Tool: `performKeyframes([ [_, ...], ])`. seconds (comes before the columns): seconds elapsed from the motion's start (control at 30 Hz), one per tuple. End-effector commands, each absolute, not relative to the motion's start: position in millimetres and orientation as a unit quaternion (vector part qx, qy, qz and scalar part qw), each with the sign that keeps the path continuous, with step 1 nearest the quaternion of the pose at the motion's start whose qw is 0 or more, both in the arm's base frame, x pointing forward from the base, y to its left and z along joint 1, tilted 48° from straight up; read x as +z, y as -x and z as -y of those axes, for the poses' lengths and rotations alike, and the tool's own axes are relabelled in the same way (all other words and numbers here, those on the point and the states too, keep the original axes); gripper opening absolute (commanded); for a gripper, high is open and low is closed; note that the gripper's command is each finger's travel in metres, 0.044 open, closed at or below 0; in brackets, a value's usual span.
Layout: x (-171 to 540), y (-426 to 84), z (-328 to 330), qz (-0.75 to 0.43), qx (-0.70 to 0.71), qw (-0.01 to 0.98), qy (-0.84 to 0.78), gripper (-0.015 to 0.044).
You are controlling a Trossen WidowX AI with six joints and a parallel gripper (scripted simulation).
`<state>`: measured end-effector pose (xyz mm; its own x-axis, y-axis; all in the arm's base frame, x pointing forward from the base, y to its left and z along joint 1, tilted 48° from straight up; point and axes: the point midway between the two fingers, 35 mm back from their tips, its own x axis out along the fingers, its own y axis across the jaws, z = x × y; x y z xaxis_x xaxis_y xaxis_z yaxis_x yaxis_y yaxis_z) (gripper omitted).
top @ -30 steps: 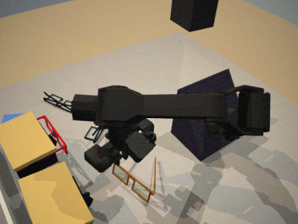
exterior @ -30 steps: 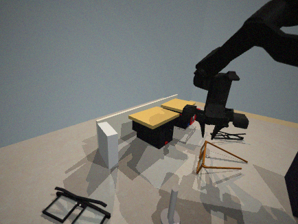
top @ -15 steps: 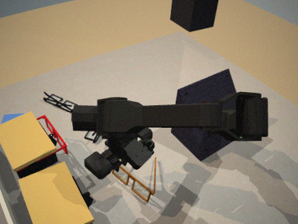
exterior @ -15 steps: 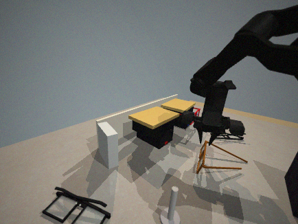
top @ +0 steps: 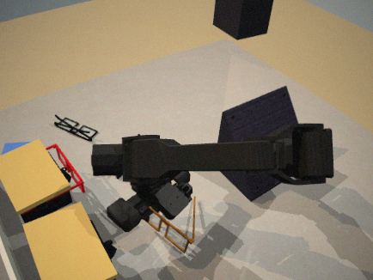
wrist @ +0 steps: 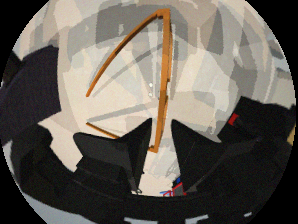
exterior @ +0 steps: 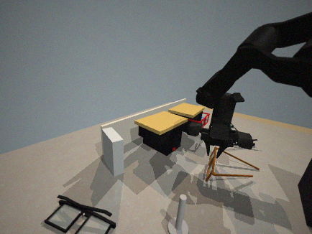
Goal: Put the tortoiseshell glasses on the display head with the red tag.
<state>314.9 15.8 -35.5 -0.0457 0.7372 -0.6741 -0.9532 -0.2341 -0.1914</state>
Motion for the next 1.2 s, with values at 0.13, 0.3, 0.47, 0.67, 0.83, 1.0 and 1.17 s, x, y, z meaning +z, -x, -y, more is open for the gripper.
performKeyframes([
  [0.13,-38.1,-312.3,-18.4,-0.158,0.706,0.601,0.34,0.012],
  [0.3,-38.7,-309.5,-17.7,-0.158,0.706,0.601,0.34,0.012],
  [0.47,-38.4,-311.0,-17.1,-0.158,0.705,0.6,0.342,0.0113],
  [0.67,-38.4,-311.0,-17.1,-0.158,0.705,0.6,0.342,0.0073],
  [0.83,-38.4,-311.0,-17.1,-0.158,0.705,0.6,0.342,0.004],
  [1.0,-38.4,-311.0,-17.1,-0.158,0.705,0.6,0.342,0.0007],
  [1.17,-38.4,-311.0,-17.1,-0.158,0.705,0.6,0.342,0.0],
])
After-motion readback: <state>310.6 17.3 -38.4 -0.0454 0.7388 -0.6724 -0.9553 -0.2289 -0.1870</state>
